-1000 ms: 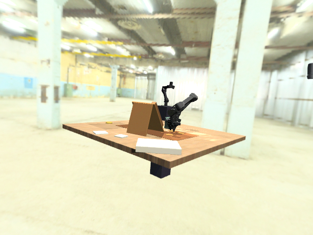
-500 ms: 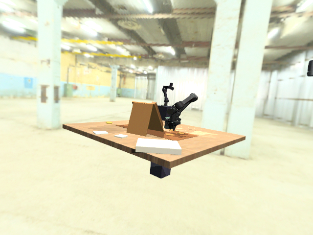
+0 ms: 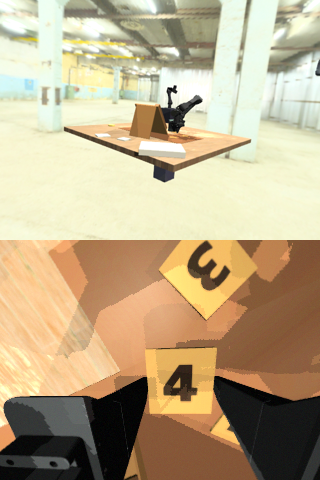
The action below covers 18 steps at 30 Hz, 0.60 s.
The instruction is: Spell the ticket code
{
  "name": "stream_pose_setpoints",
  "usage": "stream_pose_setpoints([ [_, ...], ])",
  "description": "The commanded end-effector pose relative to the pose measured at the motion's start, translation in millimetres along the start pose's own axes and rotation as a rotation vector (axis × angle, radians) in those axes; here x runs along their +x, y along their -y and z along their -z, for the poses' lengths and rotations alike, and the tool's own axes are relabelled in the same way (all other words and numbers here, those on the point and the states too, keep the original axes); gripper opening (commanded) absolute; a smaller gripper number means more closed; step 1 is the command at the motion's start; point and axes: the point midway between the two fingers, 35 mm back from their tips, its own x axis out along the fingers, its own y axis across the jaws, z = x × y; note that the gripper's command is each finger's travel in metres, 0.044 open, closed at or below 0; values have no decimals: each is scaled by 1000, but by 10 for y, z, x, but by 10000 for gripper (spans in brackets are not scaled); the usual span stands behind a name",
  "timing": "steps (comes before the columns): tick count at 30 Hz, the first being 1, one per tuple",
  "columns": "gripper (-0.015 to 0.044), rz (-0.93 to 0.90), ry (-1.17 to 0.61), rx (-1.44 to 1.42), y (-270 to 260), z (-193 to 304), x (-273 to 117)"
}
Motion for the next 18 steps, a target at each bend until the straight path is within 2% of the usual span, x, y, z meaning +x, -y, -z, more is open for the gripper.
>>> stream_pose_setpoints([
  [1,0,17,-35,43,59,87,-47],
  [18,0,136,-189,284,346,505,-344],
])
